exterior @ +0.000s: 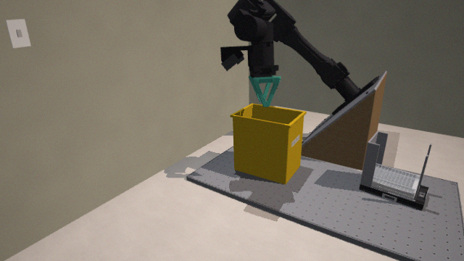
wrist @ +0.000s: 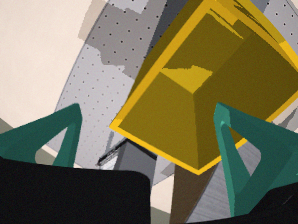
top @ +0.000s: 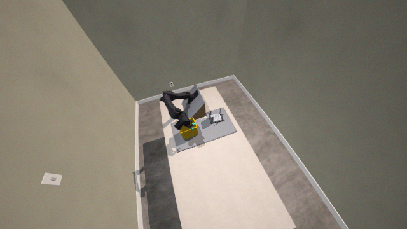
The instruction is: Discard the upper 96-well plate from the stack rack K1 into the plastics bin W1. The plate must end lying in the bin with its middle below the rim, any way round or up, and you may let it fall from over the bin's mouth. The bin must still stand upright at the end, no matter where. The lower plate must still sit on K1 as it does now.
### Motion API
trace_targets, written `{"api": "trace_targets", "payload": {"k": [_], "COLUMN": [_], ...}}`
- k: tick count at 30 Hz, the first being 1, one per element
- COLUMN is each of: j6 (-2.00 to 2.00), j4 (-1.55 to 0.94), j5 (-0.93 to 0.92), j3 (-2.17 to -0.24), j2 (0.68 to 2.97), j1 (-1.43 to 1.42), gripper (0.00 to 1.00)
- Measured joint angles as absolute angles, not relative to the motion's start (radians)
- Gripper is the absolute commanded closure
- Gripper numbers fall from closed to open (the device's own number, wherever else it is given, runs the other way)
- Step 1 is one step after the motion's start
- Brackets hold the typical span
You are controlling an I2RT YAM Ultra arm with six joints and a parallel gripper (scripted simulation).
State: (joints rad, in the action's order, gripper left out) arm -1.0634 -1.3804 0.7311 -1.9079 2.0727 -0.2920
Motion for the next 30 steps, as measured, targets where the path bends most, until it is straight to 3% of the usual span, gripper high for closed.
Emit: {"api": "trace_targets", "payload": {"k": [30], "j6": [-0.609], "j4": [-1.386], "j5": [0.679], "j3": [-1.895], "j2": [2.268], "j1": [-0.478], "gripper": [0.00]}}
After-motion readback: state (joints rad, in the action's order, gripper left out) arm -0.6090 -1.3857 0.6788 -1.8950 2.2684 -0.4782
